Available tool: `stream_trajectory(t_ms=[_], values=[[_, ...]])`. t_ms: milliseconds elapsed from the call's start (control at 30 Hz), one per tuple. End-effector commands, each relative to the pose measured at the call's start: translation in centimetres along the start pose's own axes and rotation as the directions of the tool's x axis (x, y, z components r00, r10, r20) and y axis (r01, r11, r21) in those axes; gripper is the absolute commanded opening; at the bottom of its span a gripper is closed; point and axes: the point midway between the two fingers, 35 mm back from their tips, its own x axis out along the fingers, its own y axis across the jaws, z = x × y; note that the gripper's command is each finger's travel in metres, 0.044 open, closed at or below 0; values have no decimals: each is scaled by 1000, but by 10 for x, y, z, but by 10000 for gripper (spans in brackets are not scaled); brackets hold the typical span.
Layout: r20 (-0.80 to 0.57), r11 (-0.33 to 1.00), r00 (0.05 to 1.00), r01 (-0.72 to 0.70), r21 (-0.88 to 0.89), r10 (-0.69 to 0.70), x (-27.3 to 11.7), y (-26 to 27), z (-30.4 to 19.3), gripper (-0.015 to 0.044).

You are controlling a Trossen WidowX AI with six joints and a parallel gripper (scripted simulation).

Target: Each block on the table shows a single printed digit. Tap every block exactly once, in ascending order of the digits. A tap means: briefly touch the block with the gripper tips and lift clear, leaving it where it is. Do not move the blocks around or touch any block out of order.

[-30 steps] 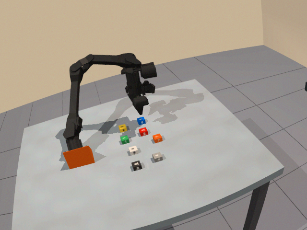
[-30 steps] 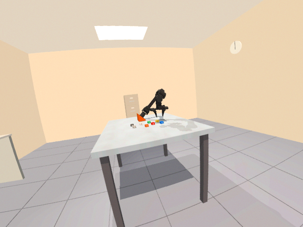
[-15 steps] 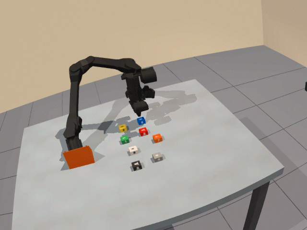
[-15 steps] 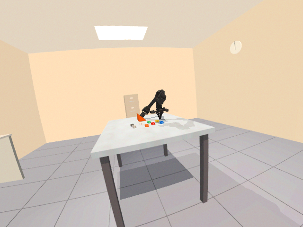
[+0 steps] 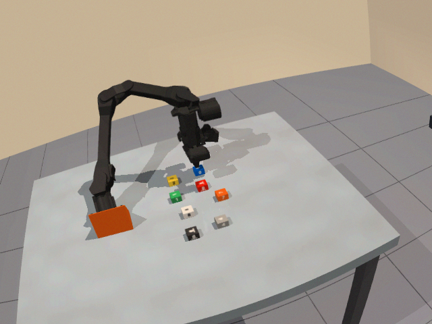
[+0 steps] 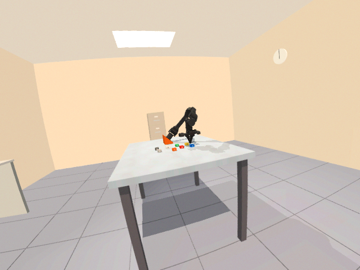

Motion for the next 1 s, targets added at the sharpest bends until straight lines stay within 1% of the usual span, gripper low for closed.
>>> stream_trajectory(t_ms=[0, 367, 500, 667, 733, 867, 967], values=[[-1, 1000, 1000, -6, 5, 6, 8, 1, 0, 20], [-1, 1000, 1000, -7, 5, 7, 16, 1, -1, 20], [-1, 1000, 1000, -5, 5, 5, -11, 1, 0, 20], [-1, 1000, 1000, -5, 6, 5, -16, 1, 0, 20], [-1, 1000, 1000, -2, 6, 2, -33, 0, 2, 20], [-2, 1000, 1000, -2, 7, 2, -85, -1, 1, 20], [-3, 1000, 1000, -3, 7, 3, -94, 0, 0, 20]])
